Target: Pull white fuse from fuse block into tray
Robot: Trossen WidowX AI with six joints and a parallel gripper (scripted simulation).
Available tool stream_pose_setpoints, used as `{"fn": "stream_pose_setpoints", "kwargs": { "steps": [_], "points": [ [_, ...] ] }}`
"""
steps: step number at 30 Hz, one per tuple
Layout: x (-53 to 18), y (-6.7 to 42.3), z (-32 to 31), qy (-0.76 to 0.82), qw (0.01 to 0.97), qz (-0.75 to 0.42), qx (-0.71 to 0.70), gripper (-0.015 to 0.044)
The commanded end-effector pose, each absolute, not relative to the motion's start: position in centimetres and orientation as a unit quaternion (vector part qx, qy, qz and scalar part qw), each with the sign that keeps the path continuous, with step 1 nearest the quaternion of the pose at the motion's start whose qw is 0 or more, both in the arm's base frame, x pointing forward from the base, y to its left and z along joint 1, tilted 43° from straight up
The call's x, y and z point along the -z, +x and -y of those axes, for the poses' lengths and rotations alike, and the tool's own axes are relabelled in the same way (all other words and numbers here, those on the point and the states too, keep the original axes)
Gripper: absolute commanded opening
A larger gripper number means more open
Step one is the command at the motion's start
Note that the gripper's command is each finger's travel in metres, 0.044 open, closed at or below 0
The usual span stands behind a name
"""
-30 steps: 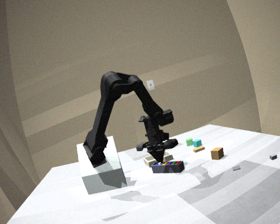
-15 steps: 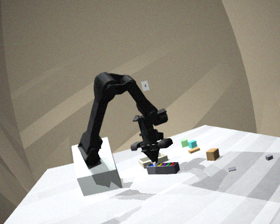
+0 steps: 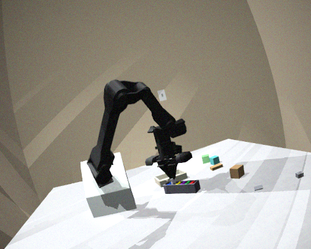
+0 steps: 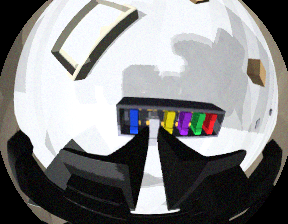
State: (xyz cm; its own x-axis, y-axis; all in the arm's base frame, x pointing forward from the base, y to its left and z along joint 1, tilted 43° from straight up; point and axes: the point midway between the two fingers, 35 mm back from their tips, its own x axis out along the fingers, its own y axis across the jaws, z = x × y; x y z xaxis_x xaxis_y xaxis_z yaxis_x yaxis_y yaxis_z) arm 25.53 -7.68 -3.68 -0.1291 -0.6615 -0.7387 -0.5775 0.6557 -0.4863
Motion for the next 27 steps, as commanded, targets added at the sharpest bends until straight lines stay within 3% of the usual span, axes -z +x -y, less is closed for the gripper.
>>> {"fn": "stream_pose_setpoints", "kwargs": {
  "steps": [1, 27],
  "points": [
    [3.51, 25.54, 7.5, -0.411, 0.516, -0.751, 0.041, 0.0],
    [2.53, 25.66, 6.65, -0.411, 0.515, -0.751, 0.041, 0.0]
  ]
}}
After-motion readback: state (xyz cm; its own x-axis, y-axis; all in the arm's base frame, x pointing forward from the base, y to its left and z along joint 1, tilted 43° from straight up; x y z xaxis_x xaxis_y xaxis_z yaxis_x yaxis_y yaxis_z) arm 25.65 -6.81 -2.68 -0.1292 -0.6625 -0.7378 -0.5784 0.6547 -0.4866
